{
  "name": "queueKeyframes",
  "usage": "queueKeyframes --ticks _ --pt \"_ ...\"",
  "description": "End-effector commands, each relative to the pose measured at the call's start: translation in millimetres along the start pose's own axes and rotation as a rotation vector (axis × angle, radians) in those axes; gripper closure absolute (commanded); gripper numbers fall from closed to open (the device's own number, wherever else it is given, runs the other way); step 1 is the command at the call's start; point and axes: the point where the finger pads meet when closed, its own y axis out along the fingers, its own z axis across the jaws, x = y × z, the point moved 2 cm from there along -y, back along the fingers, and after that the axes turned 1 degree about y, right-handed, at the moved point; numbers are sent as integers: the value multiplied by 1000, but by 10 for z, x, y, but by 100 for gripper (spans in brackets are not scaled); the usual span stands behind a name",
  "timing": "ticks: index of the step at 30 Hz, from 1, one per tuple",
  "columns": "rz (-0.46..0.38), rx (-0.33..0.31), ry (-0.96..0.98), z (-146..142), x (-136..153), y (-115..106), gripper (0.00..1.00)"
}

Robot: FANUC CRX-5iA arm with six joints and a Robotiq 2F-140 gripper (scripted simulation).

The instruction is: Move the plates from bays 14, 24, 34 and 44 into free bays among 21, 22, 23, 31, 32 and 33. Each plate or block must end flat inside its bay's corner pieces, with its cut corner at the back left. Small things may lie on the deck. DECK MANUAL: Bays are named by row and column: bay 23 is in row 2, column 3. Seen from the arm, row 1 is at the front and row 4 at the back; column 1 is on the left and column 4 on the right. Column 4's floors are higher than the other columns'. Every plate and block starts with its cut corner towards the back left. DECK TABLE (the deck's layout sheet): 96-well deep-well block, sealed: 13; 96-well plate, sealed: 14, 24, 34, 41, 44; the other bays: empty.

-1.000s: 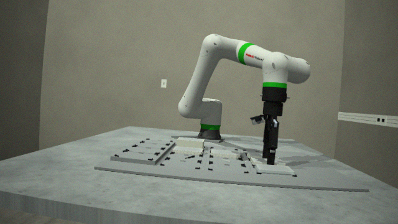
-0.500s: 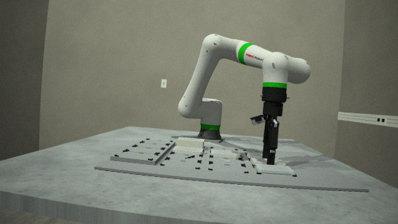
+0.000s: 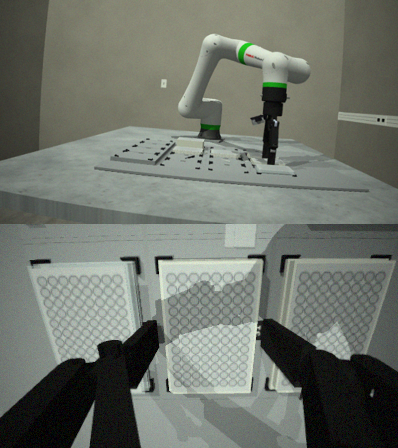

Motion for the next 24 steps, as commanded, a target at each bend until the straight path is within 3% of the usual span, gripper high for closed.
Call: queueKeyframes --ticks 1,24 --pt "-1 -2 0 -6 2 -12 30" --pt "-1 -2 0 -5 2 -38 30"
